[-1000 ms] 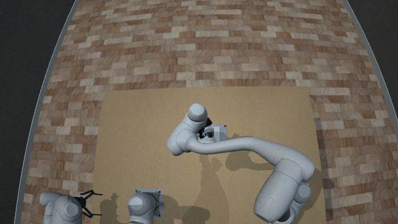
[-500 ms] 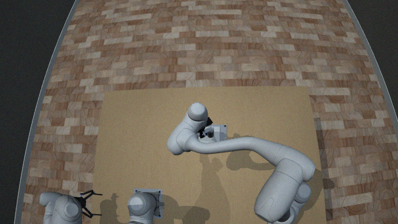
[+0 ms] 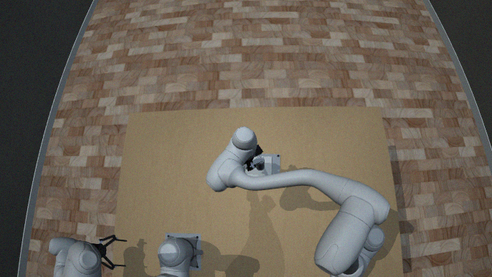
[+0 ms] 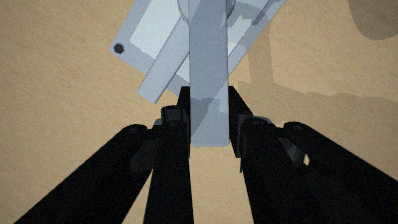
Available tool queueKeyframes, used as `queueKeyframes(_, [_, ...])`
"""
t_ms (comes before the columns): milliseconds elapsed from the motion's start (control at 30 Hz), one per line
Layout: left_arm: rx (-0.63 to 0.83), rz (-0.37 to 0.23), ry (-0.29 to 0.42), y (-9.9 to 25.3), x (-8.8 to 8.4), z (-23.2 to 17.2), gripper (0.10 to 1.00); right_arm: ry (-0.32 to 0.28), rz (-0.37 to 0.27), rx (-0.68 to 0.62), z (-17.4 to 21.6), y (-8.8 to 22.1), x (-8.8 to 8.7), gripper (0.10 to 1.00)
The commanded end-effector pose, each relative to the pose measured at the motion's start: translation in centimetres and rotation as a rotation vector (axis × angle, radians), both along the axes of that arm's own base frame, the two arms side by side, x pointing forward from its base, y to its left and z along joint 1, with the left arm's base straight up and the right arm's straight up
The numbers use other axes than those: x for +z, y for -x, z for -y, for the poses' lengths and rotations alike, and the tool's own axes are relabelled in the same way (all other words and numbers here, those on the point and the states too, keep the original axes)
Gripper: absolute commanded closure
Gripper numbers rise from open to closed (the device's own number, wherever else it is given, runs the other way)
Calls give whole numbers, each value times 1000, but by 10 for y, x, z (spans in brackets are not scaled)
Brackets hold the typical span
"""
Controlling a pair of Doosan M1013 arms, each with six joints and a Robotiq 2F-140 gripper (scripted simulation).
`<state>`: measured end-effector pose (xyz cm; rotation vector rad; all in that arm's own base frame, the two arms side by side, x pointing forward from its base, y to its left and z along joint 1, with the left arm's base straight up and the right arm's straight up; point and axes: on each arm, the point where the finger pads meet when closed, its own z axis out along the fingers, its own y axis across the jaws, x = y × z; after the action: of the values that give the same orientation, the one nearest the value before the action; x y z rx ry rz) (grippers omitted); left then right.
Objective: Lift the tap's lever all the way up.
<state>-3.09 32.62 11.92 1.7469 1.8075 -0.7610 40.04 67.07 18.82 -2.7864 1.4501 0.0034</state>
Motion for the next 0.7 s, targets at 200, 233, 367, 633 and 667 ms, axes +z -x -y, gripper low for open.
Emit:
queueKeyframes(200, [7, 8, 9, -1, 2, 5, 98, 3, 4, 3, 4, -4, 5, 999])
queueKeyframes(233, [7, 8, 9, -1, 2, 5, 98, 3, 4, 3, 4, -4, 5, 999])
queueKeyframes(367, [7, 8, 9, -1, 2, 5, 98, 3, 4, 3, 4, -4, 5, 999])
queueKeyframes(633, [7, 8, 9, -1, 2, 5, 98, 0, 6, 3, 3, -5, 5, 655])
queueKeyframes(667, [7, 8, 9, -1, 2, 5, 98, 0, 6, 3, 3, -5, 5, 655])
